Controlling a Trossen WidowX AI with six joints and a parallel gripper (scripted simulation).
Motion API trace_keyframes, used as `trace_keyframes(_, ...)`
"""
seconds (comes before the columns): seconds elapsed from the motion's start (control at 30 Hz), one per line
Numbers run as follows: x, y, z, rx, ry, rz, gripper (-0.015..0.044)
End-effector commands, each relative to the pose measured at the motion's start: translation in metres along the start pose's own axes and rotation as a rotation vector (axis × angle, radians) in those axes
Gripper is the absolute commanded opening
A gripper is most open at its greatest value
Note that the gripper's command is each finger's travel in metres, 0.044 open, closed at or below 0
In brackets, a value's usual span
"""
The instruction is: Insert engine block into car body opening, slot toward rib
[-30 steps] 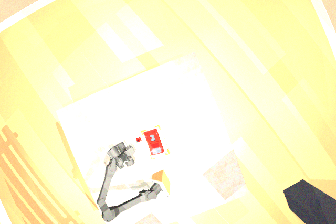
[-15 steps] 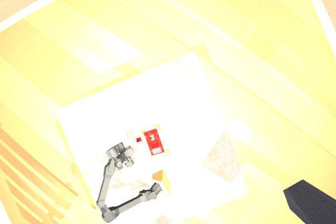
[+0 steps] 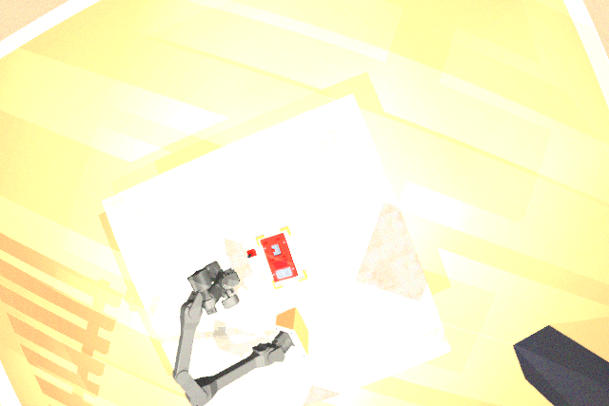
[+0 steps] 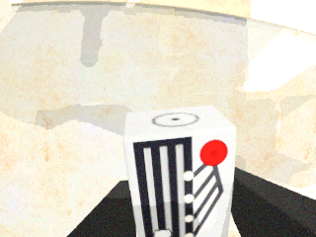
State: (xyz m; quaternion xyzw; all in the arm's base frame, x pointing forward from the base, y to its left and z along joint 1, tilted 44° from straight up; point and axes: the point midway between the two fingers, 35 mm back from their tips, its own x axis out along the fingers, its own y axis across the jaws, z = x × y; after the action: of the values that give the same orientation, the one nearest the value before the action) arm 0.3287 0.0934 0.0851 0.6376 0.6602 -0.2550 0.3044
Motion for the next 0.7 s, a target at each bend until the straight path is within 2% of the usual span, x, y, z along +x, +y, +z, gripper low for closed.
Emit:
trace_keyframes(0.0, -0.013, 0.0, -0.001, -0.005, -0.004, 0.003, 0.0)
trace_keyframes(0.47, -0.058, -0.006, -0.003, -0.005, 0.002, 0.003, 0.0)
trace_keyframes(0.67, -0.058, -0.004, 0.005, -0.051, 0.001, 0.003, 0.0)
